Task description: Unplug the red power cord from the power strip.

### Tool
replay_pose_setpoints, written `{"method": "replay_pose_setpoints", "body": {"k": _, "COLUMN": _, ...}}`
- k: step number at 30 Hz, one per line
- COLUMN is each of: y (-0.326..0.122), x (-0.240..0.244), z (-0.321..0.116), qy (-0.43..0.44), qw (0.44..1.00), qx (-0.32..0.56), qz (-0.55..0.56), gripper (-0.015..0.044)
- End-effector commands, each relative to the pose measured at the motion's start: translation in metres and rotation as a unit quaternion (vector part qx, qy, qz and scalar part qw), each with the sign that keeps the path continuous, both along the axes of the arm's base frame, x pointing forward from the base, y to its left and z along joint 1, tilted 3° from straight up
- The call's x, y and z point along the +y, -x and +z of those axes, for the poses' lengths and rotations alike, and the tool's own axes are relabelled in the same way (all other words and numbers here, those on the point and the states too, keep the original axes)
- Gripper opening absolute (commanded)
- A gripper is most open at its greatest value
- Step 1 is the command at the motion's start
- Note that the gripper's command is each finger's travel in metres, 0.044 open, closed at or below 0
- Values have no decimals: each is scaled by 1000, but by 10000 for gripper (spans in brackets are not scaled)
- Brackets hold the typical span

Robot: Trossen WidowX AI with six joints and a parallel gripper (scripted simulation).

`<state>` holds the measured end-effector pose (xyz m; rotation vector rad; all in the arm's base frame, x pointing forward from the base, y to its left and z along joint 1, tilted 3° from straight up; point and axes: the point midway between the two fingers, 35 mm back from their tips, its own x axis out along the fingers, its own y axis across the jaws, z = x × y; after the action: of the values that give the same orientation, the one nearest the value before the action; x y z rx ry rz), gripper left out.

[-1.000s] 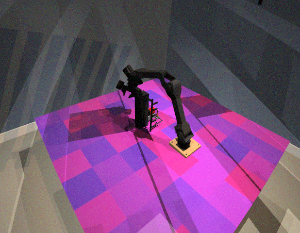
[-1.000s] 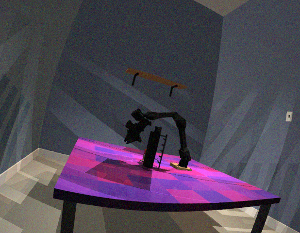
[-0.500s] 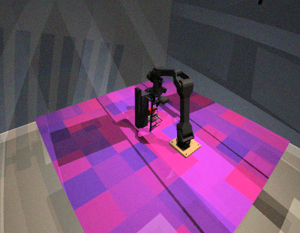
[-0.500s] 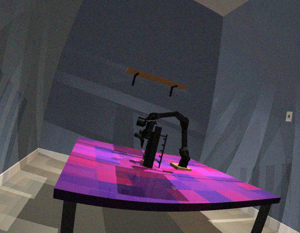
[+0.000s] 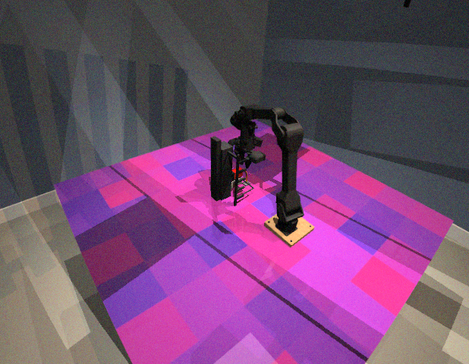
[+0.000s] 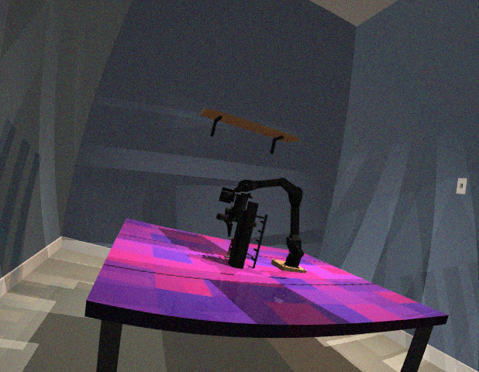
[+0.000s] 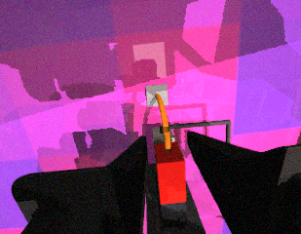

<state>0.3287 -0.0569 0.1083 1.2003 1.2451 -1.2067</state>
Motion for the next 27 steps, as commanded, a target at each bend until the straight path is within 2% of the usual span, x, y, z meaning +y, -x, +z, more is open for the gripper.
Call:
{"method": "replay_pose_setpoints", "body": {"k": 1, "y": 1, "x": 7, "z": 0, "qy": 2, "qw": 1000, "qx": 1, "qz": 0, "gripper": 160}}
{"method": "replay_pose_setpoints", "body": {"k": 27, "y": 3, "x": 35, "z": -5, "qy": 0, "qw": 1000, "qx": 2, "qz": 0, "gripper": 160}}
